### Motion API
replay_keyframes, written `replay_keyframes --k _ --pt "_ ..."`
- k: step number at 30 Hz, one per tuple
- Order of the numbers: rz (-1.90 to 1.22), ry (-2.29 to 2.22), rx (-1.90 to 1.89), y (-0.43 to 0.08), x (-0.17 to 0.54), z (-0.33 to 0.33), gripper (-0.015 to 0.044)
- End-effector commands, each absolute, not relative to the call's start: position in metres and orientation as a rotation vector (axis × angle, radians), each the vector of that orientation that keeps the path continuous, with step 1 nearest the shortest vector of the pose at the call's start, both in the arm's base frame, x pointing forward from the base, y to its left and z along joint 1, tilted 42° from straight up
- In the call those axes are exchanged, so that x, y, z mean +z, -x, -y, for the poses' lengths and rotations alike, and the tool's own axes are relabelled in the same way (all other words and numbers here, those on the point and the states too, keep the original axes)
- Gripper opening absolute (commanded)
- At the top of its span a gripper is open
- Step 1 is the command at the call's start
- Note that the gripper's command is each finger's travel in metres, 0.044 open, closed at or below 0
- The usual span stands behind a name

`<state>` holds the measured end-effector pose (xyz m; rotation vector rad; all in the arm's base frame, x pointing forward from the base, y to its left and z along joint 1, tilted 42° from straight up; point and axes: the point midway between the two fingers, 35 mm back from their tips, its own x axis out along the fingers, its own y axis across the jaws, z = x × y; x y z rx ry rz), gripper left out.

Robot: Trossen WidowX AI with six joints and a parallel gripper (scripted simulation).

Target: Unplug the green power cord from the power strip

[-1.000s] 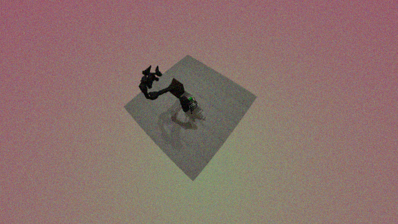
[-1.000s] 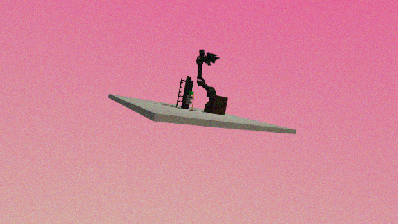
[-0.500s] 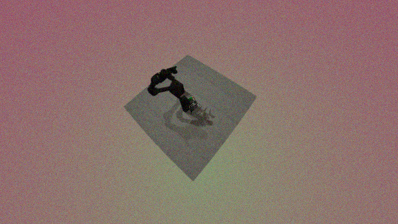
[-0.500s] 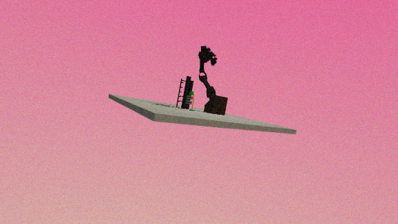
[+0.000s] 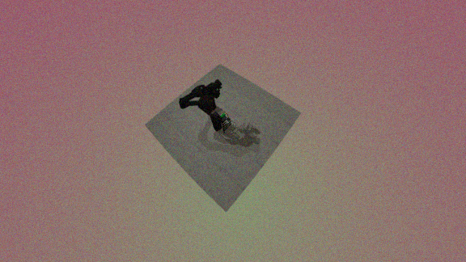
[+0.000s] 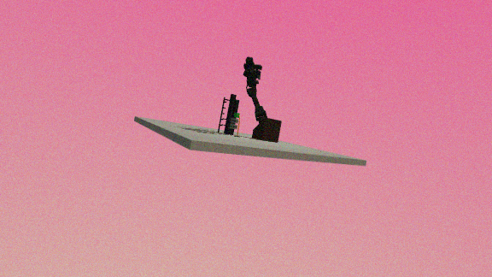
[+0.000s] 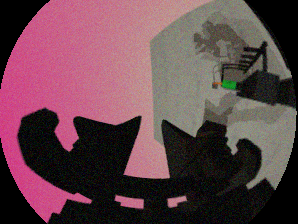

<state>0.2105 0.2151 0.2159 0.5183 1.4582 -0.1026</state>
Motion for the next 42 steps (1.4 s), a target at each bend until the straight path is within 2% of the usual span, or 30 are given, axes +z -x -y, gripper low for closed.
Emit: replay_keyframes --k 1,12,22,42 --pt "-1.456 -0.006 -0.03 -0.244 0.161 -0.177 0.016" --pt "-1.591 0.796 0.186 -0.268 0.095 -0.105 0.016" --pt "-1.812 1.471 0.568 -0.27 0.052 -0.036 0.016" --pt "-1.818 1.486 0.581 -0.268 0.056 -0.03 0.016"
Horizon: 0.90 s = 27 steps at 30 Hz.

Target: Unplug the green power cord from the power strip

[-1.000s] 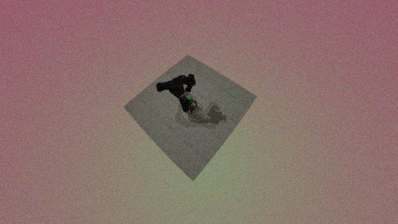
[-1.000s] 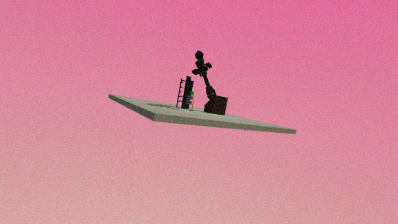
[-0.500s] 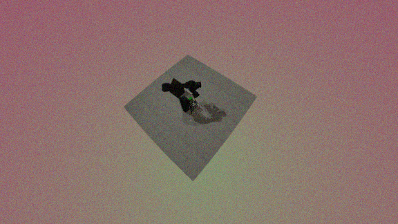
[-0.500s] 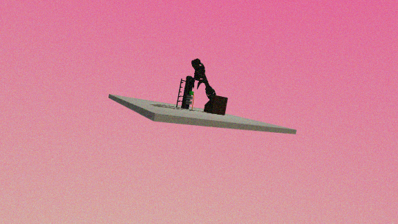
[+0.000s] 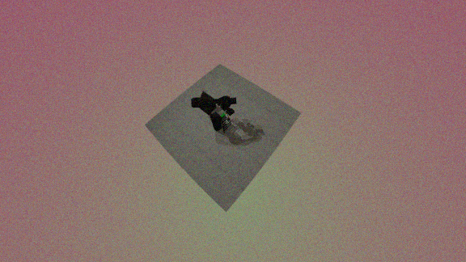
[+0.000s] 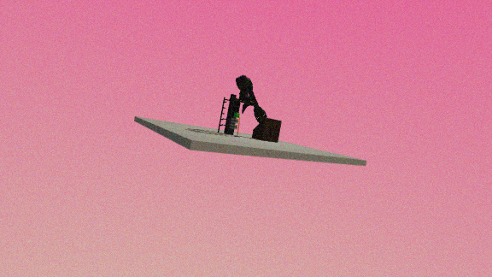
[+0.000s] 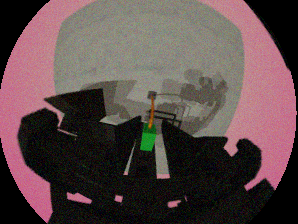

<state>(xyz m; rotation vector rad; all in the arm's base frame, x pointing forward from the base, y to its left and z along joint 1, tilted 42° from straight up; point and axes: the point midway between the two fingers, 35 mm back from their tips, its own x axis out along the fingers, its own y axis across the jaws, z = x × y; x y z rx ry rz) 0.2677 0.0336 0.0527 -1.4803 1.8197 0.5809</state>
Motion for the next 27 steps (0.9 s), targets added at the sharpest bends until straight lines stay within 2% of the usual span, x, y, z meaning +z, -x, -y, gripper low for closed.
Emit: replay_keyframes --k 1,27 --pt "-1.818 1.486 0.581 -0.267 0.057 -0.029 0.016" --pt "-1.82 1.487 0.58 -0.26 0.076 -0.004 0.016"
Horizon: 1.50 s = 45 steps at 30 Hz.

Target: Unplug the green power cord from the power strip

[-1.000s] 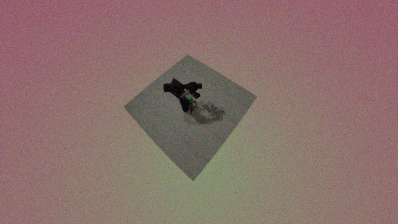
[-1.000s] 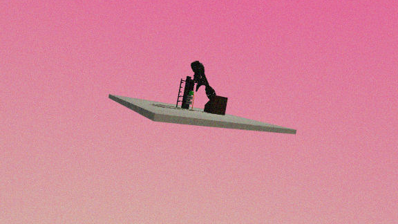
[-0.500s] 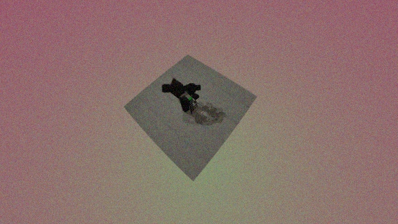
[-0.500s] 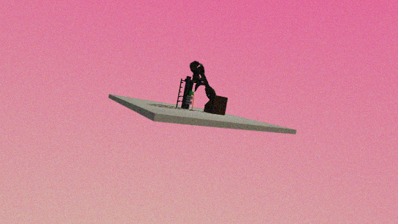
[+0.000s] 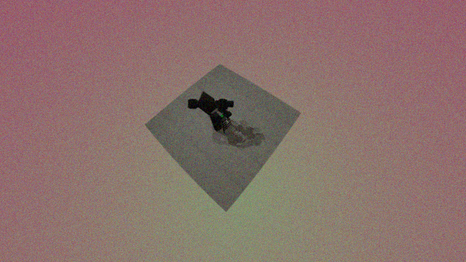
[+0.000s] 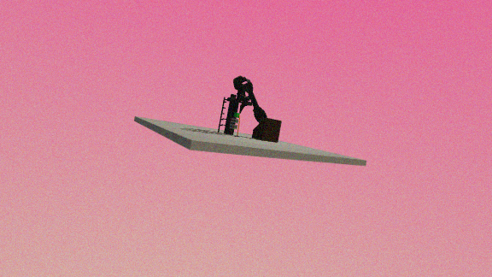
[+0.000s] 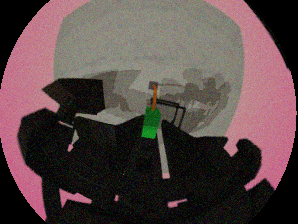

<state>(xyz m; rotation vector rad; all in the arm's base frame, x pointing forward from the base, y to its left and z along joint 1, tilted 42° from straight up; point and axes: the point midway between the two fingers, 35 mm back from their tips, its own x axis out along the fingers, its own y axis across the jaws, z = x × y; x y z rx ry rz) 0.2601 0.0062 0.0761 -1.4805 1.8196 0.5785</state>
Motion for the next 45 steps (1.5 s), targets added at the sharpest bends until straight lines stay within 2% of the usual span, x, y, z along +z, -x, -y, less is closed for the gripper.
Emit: replay_keyframes --k 1,9,13,21,45 --pt "-1.82 1.487 0.58 -0.26 0.075 -0.003 0.016" --pt "-1.82 1.487 0.579 -0.259 0.069 0.002 0.016" --pt "-1.821 1.481 0.579 -0.259 0.07 0.0 0.0055" --pt "-1.821 1.481 0.579 -0.259 0.07 0.0 0.0002" --pt "-1.817 1.482 0.582 -0.269 0.049 -0.025 0.0"
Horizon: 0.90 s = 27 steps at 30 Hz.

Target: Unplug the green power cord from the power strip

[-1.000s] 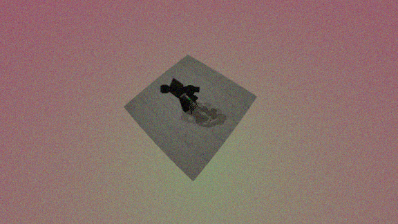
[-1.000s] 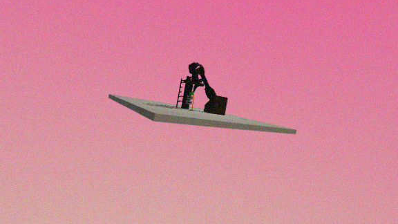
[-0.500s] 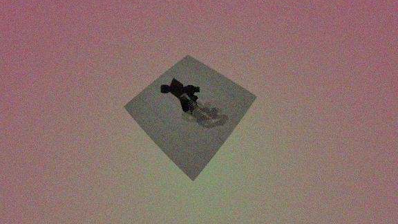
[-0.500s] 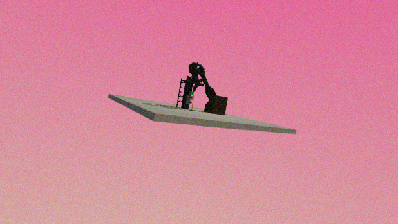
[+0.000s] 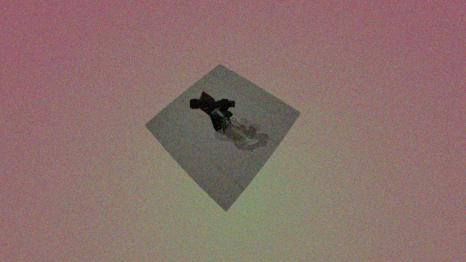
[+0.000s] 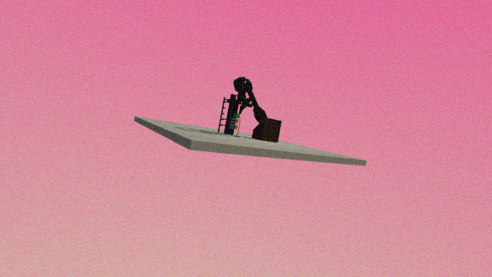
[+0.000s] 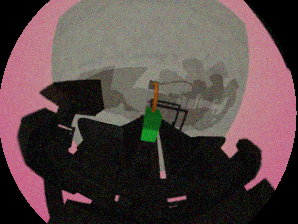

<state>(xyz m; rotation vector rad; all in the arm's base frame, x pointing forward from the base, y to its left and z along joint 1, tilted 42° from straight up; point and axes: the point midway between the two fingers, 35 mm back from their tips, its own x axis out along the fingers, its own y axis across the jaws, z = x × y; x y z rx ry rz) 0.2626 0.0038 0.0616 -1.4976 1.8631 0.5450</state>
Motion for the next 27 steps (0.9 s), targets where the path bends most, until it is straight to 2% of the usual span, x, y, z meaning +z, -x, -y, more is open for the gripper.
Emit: replay_keyframes --k 1,7,23,24,27 --pt "-1.817 1.482 0.582 -0.269 0.048 -0.026 0.0" --pt "-1.816 1.482 0.582 -0.271 0.043 -0.034 0.0" --pt "-1.816 1.485 0.581 -0.274 0.04 -0.042 0.042" --pt "-1.815 1.485 0.582 -0.277 0.037 -0.048 0.044" --pt "-1.814 1.484 0.582 -0.284 0.022 -0.074 0.044"
